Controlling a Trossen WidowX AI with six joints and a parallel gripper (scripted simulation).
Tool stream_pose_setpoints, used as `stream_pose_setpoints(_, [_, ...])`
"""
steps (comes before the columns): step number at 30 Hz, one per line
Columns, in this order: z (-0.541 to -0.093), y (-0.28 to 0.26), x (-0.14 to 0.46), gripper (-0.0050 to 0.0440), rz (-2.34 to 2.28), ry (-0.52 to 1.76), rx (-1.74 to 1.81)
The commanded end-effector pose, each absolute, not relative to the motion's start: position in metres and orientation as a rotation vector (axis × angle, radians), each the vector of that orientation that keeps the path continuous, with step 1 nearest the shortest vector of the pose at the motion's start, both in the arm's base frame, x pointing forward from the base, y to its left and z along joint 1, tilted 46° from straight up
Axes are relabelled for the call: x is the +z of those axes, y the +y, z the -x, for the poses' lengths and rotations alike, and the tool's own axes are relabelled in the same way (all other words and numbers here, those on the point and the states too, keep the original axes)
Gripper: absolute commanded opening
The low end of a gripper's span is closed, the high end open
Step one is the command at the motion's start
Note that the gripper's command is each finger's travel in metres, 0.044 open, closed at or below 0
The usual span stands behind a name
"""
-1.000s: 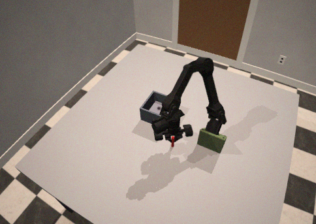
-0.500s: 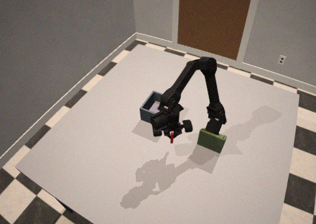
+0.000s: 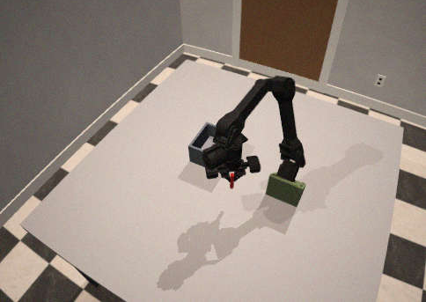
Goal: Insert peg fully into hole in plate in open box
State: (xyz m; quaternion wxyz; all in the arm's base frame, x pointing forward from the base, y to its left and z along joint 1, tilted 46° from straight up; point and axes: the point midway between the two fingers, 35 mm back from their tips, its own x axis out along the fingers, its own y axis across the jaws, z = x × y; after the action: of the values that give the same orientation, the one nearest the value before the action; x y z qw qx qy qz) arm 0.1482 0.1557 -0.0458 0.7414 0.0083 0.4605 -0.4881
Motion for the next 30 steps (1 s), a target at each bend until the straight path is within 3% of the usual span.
stream_pose_setpoints(1, [-0.153, 0.155, -0.043, 0.0, -0.019, 1.011, -1.069])
stream_pose_setpoints(30, [-0.21, 0.15, 0.014, 0.0, -0.03, 1.017, -1.055])
